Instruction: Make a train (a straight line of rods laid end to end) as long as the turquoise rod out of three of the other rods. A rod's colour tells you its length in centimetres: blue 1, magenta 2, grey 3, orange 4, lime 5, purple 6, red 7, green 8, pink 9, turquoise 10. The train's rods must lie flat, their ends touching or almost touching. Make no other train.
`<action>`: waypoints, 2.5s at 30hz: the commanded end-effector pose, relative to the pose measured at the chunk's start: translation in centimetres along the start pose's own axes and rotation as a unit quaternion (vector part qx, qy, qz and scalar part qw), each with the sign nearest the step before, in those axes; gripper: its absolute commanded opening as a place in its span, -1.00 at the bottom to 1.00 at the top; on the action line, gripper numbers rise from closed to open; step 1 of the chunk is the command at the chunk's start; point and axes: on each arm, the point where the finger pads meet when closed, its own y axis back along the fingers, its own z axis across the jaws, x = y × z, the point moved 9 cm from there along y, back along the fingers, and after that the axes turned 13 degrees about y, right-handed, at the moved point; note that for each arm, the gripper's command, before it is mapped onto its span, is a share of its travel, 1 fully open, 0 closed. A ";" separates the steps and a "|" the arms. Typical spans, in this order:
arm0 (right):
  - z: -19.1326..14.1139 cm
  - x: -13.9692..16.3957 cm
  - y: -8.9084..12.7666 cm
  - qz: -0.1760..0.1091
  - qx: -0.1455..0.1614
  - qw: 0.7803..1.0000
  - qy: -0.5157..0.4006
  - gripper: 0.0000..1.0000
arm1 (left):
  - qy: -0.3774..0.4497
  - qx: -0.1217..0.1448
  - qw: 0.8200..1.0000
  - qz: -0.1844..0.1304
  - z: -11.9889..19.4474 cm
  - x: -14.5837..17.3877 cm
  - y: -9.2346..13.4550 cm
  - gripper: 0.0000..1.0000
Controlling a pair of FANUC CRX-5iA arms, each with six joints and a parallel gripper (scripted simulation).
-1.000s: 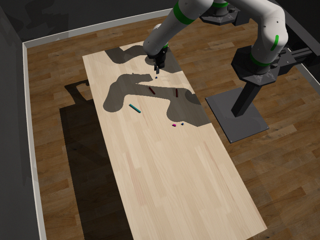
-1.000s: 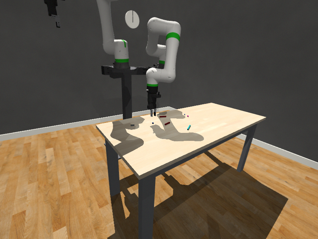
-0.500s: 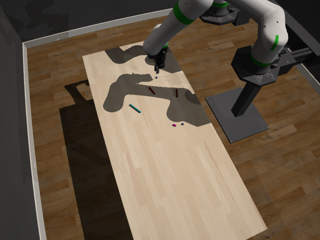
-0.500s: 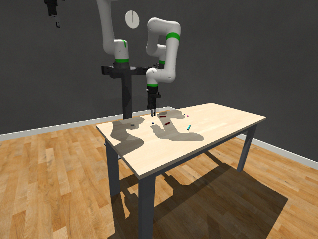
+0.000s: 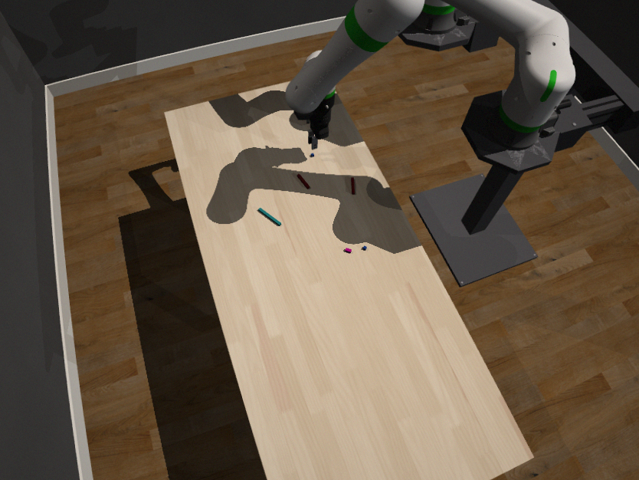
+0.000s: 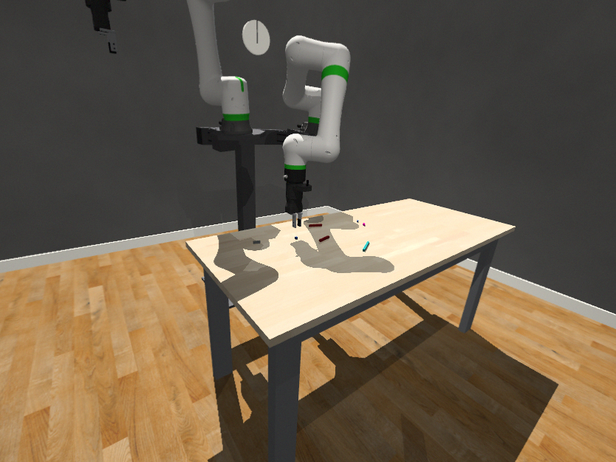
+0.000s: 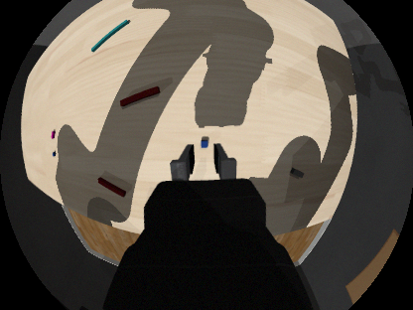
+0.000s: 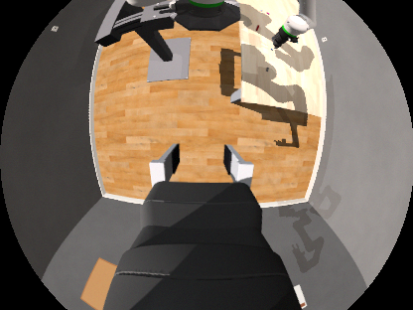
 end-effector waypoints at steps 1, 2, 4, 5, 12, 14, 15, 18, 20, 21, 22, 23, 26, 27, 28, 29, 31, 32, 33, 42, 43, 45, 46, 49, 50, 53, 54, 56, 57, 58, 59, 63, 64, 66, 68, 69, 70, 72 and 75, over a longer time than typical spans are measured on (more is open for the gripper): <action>0.0 0.0 0.1 -0.001 0.000 1.000 0.000 1.00 | 0.000 -0.001 1.000 0.000 0.1 0.1 -0.2 0.07; 0.0 0.0 0.1 -0.001 0.000 1.000 0.000 1.00 | 0.000 -0.001 1.000 0.000 0.1 0.1 -0.2 0.07; 0.0 0.0 0.1 -0.001 0.000 1.000 0.000 1.00 | 0.000 -0.001 1.000 0.000 0.1 0.1 -0.4 0.07; 0.0 0.0 0.1 -0.001 0.000 1.000 0.000 1.00 | 0.000 -0.001 1.000 0.000 0.1 0.1 -0.5 0.07; 0.0 0.0 0.1 -0.001 0.000 1.000 0.000 1.00 | 0.000 -0.001 1.000 0.000 0.1 0.1 -1.6 0.07; 0.0 0.0 0.1 -0.001 0.000 1.000 0.000 1.00 | 0.000 -0.001 1.000 0.000 0.1 0.1 -2.0 0.07; 0.0 0.0 0.1 -0.001 0.000 1.000 0.000 1.00 | 0.000 -0.001 1.000 0.000 0.1 0.1 -2.1 0.07; 0.0 0.0 0.1 -0.001 0.000 1.000 0.000 1.00 | 0.000 -0.001 1.000 0.000 0.1 0.1 -2.6 0.07; 0.0 0.0 0.1 -0.001 0.000 1.000 0.000 1.00 | 0.000 -0.001 1.000 0.000 0.1 0.1 -2.6 0.07; 0.0 0.0 0.1 -0.001 0.000 1.000 0.000 1.00 | 0.000 -0.001 1.000 0.000 0.1 0.1 -2.7 0.07; 0.0 0.0 0.1 -0.001 0.000 1.000 0.000 1.00 | 0.000 -0.001 1.000 0.000 0.1 0.1 -2.8 0.07; 0.0 0.0 0.1 -0.001 0.000 1.000 0.000 1.00 | 0.000 -0.001 1.000 0.000 0.1 0.1 -3.0 0.07; 0.0 0.0 0.1 -0.001 0.000 1.000 0.000 1.00 | 0.000 -0.001 1.000 0.001 0.1 0.1 -3.3 0.07; 0.0 0.0 0.1 -0.001 0.000 1.000 0.000 1.00 | 0.000 -0.001 1.000 0.001 0.1 0.1 -3.4 0.07; 0.0 0.0 0.1 -0.001 0.000 1.000 0.000 1.00 | 0.000 -0.001 1.000 0.001 0.1 0.1 -3.5 0.07; 0.0 0.0 0.1 -0.001 0.000 1.000 0.000 1.00 | 0.000 -0.001 1.000 0.001 0.1 0.1 -3.6 0.07; 0.0 0.0 0.1 -0.001 0.000 1.000 0.000 1.00 | 0.000 -0.001 1.000 0.001 0.1 0.1 -3.8 0.07; 0.0 0.0 0.1 -0.001 0.000 1.000 0.000 1.00 | 0.000 -0.001 1.000 0.001 0.1 0.1 -3.8 0.07; 0.0 0.0 0.1 -0.001 0.000 1.000 0.000 1.00 | 0.000 -0.001 1.000 0.001 0.1 0.1 -3.9 0.07; 0.0 0.0 0.1 -0.001 0.000 1.000 0.000 1.00 | 0.000 -0.001 1.000 0.001 0.1 0.1 -4.1 0.07; 0.0 0.0 0.1 -0.001 0.000 1.000 0.000 1.00 | 0.000 -0.001 1.000 0.001 0.1 0.1 -4.1 0.07; 0.0 0.0 0.1 -0.001 0.000 1.000 0.000 1.00 | 0.000 -0.001 1.000 0.001 0.1 0.1 -4.1 0.07; 0.0 0.0 0.1 -0.001 0.000 1.000 0.000 1.00 | 0.000 -0.001 1.000 0.001 0.1 0.1 -4.1 0.07; 0.0 0.0 0.1 -0.001 0.000 1.000 0.000 1.00 | 0.000 -0.001 1.000 0.001 0.1 0.1 -4.1 0.07; 0.0 0.0 0.1 -0.001 0.000 1.000 0.000 1.00 | 0.000 -0.001 1.000 0.001 0.1 0.1 -4.1 0.07; 0.0 0.0 0.1 -0.001 0.000 1.000 0.000 1.00 | 0.000 -0.001 1.000 0.001 0.1 0.1 -4.1 0.07; 0.0 0.0 0.1 -0.001 0.000 1.000 0.000 1.00 | 0.000 -0.001 1.000 0.001 0.1 0.1 -4.1 0.07; 0.0 0.0 0.1 -0.001 0.000 1.000 0.000 1.00 | 0.000 -0.001 1.000 0.001 0.1 0.1 -4.1 0.07; 0.0 0.0 0.1 -0.001 0.000 1.000 0.000 1.00 | 0.000 -0.001 1.000 0.001 0.1 0.1 -4.1 0.07; 0.0 0.0 0.1 -0.001 0.000 1.000 0.000 1.00 | 0.000 -0.001 1.000 0.001 0.1 0.1 -4.1 0.07; 0.0 0.0 0.1 -0.001 0.000 1.000 0.000 1.00 | 0.000 -0.001 1.000 0.001 0.1 0.1 -4.1 0.07; 0.0 0.0 0.1 -0.001 0.000 1.000 0.000 1.00 | 0.000 -0.001 1.000 0.001 0.1 0.1 -4.3 0.07; 0.0 0.0 0.1 -0.001 0.000 1.000 0.000 1.00 | 0.000 -0.001 1.000 0.001 0.1 0.1 -4.4 0.07; 0.0 0.0 0.1 -0.001 0.000 1.000 0.000 1.00 | 0.000 -0.001 1.000 0.001 0.1 0.1 -4.5 0.07; 0.0 0.0 0.1 -0.001 0.000 1.000 0.000 1.00 | 0.000 -0.001 1.000 0.001 0.1 0.1 -4.7 0.07; 0.0 0.0 0.1 -0.001 0.000 1.000 0.000 1.00 | 0.000 -0.001 1.000 0.001 0.1 0.1 -4.8 0.07; 0.0 0.0 0.1 -0.001 0.000 1.000 0.000 1.00 | 0.000 -0.001 1.000 0.001 0.1 0.1 -4.8 0.07; 0.0 0.0 0.1 -0.001 0.000 1.000 0.000 1.00 | 0.000 -0.001 1.000 0.001 0.1 0.1 -4.9 0.07; 0.0 0.0 0.1 -0.001 0.000 1.000 0.000 1.00 | 0.000 -0.001 1.000 0.001 0.1 0.1 -5.2 0.07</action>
